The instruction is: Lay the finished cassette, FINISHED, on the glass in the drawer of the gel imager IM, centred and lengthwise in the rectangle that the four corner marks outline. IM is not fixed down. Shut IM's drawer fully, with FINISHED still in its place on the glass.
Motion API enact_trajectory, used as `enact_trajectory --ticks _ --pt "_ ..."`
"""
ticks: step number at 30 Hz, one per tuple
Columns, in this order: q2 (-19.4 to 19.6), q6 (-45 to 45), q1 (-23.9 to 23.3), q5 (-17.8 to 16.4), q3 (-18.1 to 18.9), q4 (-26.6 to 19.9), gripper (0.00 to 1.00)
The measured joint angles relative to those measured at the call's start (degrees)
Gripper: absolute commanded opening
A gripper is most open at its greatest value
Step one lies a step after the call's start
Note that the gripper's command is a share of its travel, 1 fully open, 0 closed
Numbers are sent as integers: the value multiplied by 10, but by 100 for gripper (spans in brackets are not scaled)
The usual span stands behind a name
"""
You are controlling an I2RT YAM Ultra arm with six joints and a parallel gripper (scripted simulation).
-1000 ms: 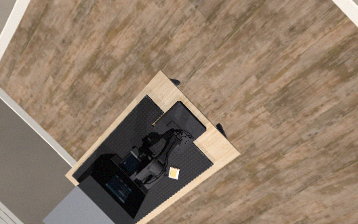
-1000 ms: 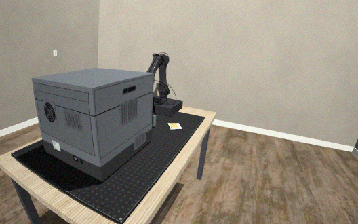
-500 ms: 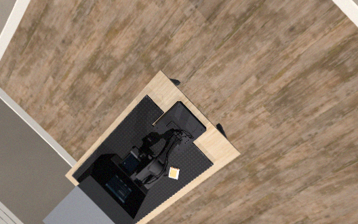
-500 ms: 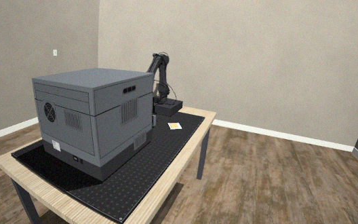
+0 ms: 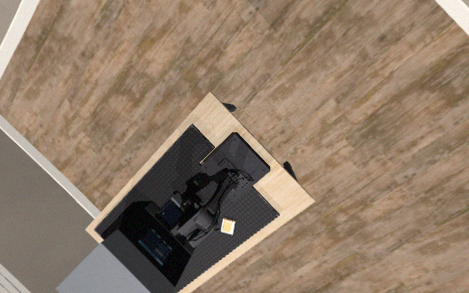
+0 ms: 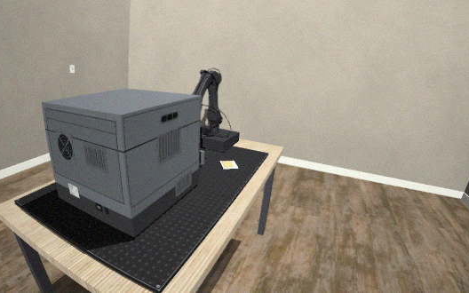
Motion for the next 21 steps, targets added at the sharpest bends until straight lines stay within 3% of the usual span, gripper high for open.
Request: enact_trajectory --ticks 21 --pt "-25 0 0 0 5 -25 35"
